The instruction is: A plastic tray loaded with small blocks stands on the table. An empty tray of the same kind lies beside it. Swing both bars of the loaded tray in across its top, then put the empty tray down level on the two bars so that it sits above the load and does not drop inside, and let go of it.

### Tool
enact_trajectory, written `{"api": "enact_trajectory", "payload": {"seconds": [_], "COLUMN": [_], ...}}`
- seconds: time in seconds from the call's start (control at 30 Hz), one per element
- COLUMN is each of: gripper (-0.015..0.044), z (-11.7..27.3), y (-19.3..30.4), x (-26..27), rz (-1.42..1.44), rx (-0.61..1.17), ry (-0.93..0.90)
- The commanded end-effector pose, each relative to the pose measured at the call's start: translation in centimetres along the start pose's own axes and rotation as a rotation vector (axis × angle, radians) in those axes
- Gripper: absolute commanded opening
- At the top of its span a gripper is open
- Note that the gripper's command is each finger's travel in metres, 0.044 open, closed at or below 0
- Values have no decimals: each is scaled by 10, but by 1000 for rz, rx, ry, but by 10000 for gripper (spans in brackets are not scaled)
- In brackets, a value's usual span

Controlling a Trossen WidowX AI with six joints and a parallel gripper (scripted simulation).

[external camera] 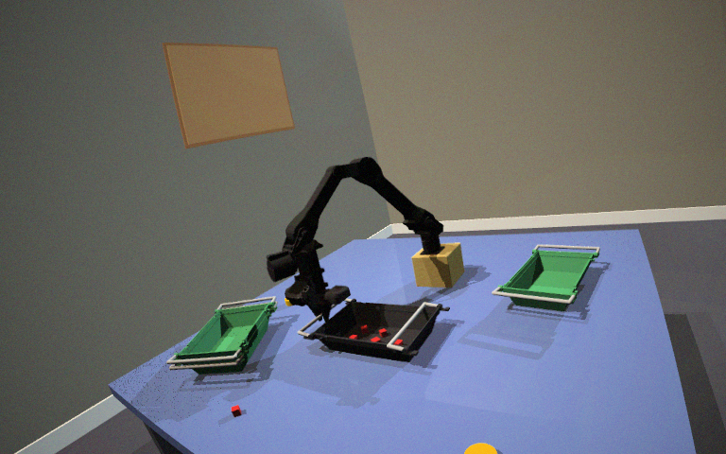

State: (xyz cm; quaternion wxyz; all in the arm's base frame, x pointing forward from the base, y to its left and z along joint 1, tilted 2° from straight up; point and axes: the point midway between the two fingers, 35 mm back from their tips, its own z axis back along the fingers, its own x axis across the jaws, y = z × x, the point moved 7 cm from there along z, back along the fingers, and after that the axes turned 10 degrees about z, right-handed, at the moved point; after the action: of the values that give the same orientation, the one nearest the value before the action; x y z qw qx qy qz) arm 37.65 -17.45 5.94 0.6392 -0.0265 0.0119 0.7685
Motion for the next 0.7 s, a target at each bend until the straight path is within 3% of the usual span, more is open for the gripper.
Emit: {"api": "enact_trajectory", "payload": {"seconds": [0.0,0.67], "gripper": [87,87], "z": [14,26], "y": [-1,-9], "x": [10,54], "rz": [0,0], "rx": [1,0], "ry": [-6,-10]}}
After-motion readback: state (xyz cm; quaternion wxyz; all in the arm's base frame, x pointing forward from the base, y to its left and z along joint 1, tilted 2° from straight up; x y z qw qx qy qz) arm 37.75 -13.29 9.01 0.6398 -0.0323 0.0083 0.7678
